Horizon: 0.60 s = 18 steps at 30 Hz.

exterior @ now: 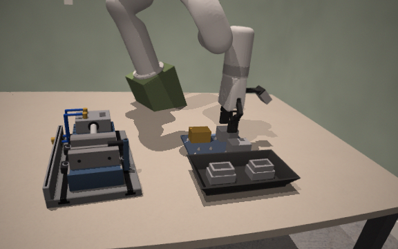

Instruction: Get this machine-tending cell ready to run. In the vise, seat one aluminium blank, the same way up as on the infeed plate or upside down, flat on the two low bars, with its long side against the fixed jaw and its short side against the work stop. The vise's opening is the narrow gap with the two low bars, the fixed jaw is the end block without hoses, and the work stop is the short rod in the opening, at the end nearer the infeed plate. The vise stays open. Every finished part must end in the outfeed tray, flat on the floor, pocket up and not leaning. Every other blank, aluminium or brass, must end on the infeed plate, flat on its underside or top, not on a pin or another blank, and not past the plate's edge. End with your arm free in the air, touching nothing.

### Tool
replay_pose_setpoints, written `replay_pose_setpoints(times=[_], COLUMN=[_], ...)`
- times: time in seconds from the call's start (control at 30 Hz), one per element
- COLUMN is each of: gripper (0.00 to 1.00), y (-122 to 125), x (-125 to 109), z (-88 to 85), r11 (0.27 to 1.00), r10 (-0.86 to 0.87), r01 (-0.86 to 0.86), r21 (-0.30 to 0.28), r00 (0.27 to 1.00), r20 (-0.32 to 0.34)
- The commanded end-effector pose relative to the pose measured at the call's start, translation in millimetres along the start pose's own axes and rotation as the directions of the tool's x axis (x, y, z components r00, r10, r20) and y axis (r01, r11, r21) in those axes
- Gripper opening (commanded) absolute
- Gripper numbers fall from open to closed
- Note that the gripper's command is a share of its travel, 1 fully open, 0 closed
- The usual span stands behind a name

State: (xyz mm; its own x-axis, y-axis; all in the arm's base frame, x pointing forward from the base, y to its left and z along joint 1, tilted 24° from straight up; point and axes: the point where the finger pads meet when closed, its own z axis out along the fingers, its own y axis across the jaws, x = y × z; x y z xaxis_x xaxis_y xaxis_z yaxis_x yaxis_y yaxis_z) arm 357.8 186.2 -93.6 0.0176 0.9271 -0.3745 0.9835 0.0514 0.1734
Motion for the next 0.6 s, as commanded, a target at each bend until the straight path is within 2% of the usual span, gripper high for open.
replay_pose_setpoints(times=[0.0,0.57], gripper=[0.69,0.69], y=[1.2,1.2], x=[0.8,0.8], z=[1.4,8.7], r11=[1.0,1.0], r10=[0.001,0.001], r01=[-0.001,-0.001], r21=[-0.003,-0.003], r00=[1.0,1.0], r20=[-0.002,-0.002])
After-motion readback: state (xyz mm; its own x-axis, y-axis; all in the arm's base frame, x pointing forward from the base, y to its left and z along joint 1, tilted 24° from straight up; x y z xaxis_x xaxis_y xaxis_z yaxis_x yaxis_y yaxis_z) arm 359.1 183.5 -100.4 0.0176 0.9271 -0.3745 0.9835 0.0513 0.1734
